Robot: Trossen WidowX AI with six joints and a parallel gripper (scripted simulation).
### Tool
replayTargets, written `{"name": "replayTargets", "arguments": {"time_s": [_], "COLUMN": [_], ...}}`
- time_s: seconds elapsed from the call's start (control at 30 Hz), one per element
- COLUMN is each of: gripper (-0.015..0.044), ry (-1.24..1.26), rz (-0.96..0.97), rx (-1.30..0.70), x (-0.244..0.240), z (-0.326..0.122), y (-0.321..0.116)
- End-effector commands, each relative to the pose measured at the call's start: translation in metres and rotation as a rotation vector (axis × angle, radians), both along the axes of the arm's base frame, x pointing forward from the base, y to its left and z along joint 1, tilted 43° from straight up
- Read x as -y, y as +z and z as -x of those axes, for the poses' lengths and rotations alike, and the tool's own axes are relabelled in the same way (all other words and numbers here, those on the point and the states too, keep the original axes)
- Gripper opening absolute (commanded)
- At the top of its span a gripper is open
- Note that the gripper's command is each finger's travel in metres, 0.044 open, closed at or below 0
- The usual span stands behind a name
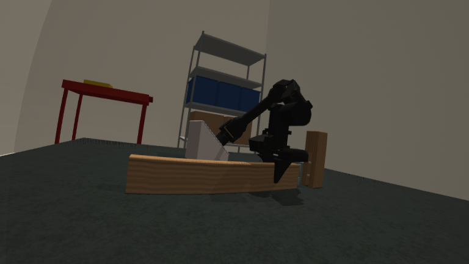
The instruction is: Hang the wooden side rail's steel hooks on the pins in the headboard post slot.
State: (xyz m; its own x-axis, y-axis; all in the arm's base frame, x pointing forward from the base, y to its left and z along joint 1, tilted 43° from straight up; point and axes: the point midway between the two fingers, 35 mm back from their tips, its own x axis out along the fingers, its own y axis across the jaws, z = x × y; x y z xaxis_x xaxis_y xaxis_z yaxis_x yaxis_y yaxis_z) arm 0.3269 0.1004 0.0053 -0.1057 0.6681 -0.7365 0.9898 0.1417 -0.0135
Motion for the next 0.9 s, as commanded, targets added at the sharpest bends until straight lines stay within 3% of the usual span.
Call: {"name": "replayTargets", "arguments": {"time_s": [0.0, 0.87], "gripper": [0.0, 0.0], "ry": [0.008, 0.008], "rz": [-0.001, -0.001], "rx": [0.014, 0.014], "x": [0.0014, 0.0043], "z": [-0.0005, -0.001], "y": [0.0014, 0.0045]}}
